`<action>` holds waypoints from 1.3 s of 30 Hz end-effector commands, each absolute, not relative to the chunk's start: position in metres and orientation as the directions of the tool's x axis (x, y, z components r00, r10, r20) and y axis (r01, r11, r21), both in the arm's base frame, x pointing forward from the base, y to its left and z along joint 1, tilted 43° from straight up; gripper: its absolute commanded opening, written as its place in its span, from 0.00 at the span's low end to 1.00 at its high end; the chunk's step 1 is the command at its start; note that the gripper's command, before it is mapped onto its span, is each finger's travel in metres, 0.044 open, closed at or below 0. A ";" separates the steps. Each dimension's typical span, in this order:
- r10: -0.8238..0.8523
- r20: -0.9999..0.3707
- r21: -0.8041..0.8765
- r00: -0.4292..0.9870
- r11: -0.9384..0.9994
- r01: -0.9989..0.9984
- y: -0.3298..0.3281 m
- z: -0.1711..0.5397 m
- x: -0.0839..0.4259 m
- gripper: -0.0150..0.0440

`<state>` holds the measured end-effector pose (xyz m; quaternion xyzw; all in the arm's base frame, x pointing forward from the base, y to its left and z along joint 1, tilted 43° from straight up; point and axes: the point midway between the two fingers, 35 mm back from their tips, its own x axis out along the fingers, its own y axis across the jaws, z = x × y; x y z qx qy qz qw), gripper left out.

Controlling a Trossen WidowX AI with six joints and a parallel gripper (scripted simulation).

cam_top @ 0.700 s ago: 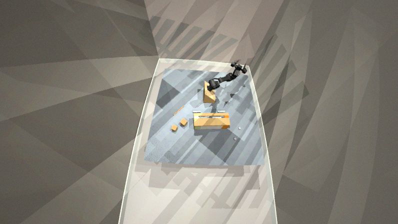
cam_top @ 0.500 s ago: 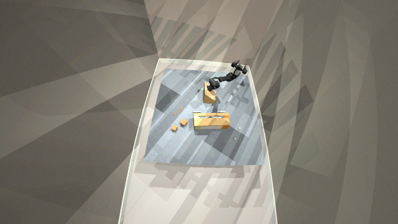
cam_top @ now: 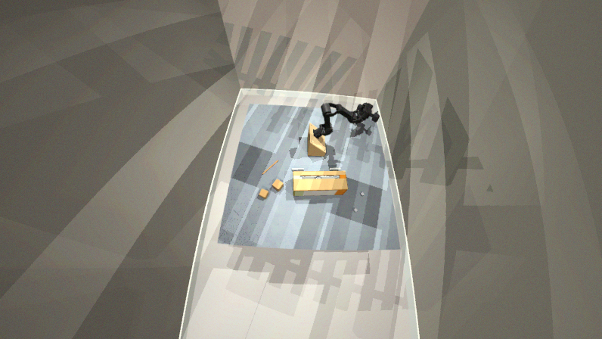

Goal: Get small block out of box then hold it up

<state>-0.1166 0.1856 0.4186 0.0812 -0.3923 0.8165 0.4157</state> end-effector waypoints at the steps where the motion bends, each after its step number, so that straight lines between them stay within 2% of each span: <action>1: 0.766 0.362 -0.615 -0.531 -0.231 -0.753 0.228 0.407 -0.087 0.93; 7: 0.943 0.149 -0.683 -0.297 -0.119 -0.720 0.285 0.372 -0.017 0.93; 12: 0.996 -0.040 -0.723 -0.076 -0.081 -0.686 0.308 0.337 0.055 0.93; 17: 0.965 -0.230 -0.736 0.129 -0.085 -0.672 0.306 0.299 0.132 0.93; 23: 0.838 -0.447 -0.705 0.314 -0.114 -0.700 0.271 0.251 0.218 0.93; 30: 0.631 -0.665 -0.589 0.399 -0.114 -0.800 0.194 0.198 0.292 0.93; 35: 0.509 -0.773 -0.440 0.380 0.002 -0.898 0.133 0.168 0.316 0.93; 39: 0.446 -0.836 -0.346 0.319 0.023 -0.938 0.097 0.145 0.323 0.93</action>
